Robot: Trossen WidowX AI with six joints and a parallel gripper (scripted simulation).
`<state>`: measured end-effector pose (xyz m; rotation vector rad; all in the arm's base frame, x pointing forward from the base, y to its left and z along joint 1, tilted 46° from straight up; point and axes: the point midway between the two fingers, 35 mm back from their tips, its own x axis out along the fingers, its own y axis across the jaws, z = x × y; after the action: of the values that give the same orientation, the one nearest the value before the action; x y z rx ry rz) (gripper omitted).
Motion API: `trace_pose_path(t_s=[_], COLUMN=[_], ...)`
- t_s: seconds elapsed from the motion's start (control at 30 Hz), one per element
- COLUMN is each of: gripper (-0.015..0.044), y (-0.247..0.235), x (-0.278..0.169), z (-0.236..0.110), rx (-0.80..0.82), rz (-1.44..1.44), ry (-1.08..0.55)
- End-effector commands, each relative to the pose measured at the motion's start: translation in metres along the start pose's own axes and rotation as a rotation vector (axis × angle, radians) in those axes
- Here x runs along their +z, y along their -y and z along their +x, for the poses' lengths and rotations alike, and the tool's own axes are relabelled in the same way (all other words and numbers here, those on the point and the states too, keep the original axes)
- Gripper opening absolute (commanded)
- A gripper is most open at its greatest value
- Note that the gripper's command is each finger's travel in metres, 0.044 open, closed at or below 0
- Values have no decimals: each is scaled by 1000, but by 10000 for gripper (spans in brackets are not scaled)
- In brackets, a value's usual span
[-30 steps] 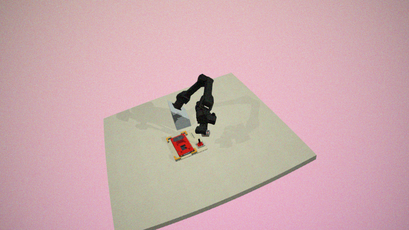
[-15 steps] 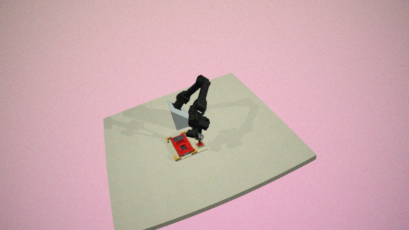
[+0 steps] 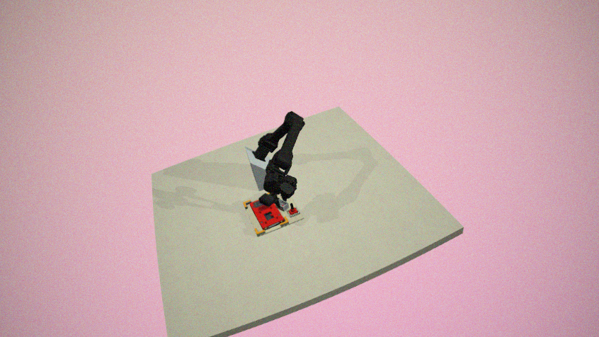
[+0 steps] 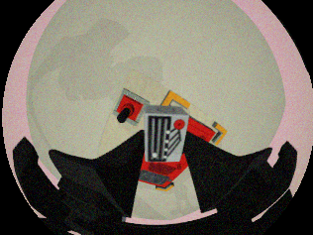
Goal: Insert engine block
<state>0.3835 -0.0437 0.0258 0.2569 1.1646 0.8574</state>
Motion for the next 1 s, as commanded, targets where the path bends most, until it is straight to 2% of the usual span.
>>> trace_pose_path(t_s=[0.0, 0.8, 0.97], gripper=[0, 0, 131], y=[7, 42, 42], x=[-12, -70, -69], z=[5, 31, 30], rx=[1, 6, 6], rz=[74, 442, 466], ry=[-6, -6, -6])
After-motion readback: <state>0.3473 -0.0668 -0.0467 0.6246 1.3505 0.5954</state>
